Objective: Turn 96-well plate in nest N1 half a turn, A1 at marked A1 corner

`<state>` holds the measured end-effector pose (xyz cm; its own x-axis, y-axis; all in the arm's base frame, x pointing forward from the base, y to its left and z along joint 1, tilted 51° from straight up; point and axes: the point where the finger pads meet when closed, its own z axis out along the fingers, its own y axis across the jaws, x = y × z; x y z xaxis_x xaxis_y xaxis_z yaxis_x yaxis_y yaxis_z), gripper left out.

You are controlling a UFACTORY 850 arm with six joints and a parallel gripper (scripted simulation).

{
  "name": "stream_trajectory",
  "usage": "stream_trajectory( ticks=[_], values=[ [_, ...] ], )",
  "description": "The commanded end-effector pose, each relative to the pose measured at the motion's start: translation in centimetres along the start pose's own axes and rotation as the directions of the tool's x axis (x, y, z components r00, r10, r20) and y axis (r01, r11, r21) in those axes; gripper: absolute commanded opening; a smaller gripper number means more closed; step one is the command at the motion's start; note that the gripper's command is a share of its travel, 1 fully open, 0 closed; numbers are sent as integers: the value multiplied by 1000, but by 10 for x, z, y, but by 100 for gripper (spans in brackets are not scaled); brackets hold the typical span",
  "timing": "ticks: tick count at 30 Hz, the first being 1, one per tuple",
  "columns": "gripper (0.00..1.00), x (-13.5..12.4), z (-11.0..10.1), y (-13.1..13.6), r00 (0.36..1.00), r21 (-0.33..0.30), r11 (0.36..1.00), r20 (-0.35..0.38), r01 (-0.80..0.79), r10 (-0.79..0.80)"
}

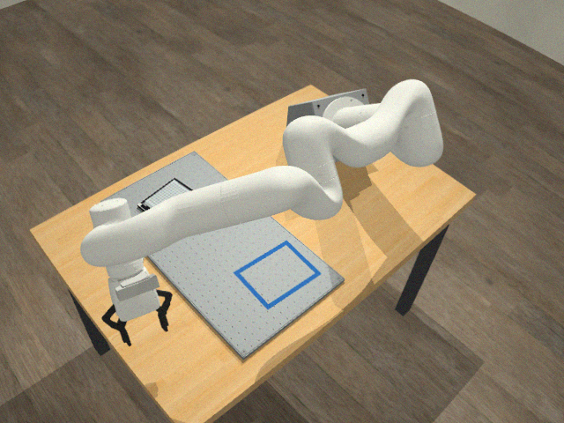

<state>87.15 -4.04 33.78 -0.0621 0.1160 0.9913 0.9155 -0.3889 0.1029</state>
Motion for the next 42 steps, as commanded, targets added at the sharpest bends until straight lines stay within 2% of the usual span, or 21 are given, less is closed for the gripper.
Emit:
stream_trajectory(
  ticks=[1, 11, 13, 17, 24, 28, 30, 42],
  values=[
    [100, -16, -11, 1, 992, -15, 992, 20, -126, 126],
    [100, -50, -31, -2, 904, -63, 904, 52, -422, 425],
    [100, -50, -31, -2, 904, -63, 904, 52, -422, 425],
    [100, -65, -39, -3, 839, -88, 840, 57, -535, 541],
    [100, -88, -53, -7, 704, -131, 704, 54, -698, 708],
    [100, -103, -62, -11, 605, -157, 604, 45, -781, 795],
    [100, -103, -62, -11, 605, -157, 604, 45, -781, 795],
    [100, -144, -87, -23, 269, -225, 260, -11, -939, 963]
  ],
)
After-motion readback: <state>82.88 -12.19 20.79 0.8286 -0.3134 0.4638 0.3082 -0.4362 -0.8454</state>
